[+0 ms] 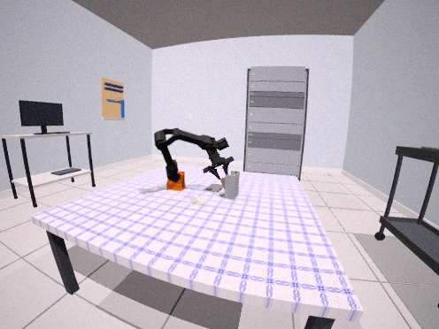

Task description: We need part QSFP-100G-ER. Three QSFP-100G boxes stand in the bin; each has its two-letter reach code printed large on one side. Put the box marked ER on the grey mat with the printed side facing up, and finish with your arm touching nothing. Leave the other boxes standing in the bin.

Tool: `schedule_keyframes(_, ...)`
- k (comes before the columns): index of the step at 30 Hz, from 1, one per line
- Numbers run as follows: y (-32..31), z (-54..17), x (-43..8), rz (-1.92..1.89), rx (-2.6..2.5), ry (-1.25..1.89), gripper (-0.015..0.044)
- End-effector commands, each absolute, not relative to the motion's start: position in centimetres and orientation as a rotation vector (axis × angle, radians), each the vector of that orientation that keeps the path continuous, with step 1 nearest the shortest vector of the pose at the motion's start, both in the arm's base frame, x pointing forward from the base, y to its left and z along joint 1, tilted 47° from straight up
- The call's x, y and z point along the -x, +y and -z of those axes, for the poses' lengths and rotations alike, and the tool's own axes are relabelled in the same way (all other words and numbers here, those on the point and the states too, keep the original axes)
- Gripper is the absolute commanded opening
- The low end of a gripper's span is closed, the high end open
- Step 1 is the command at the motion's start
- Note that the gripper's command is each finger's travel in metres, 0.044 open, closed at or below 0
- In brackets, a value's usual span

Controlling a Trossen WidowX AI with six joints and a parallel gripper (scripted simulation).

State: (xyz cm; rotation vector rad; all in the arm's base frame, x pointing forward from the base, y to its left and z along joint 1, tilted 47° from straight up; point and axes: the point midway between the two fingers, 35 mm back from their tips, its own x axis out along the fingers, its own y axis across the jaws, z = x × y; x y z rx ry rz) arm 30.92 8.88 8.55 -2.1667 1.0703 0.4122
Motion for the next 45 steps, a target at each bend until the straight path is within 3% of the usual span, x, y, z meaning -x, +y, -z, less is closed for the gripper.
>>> schedule_keyframes(1,8.7,-8.3,-30.9,-0.421,2.169,1.074,0.0235)
schedule_keyframes(14,8.9,-8.5,-30.9,-0.412,2.167,1.071,0.0151)
schedule_keyframes(45,11.0,-10.3,-28.7,-0.424,2.167,1.074,0.0151)
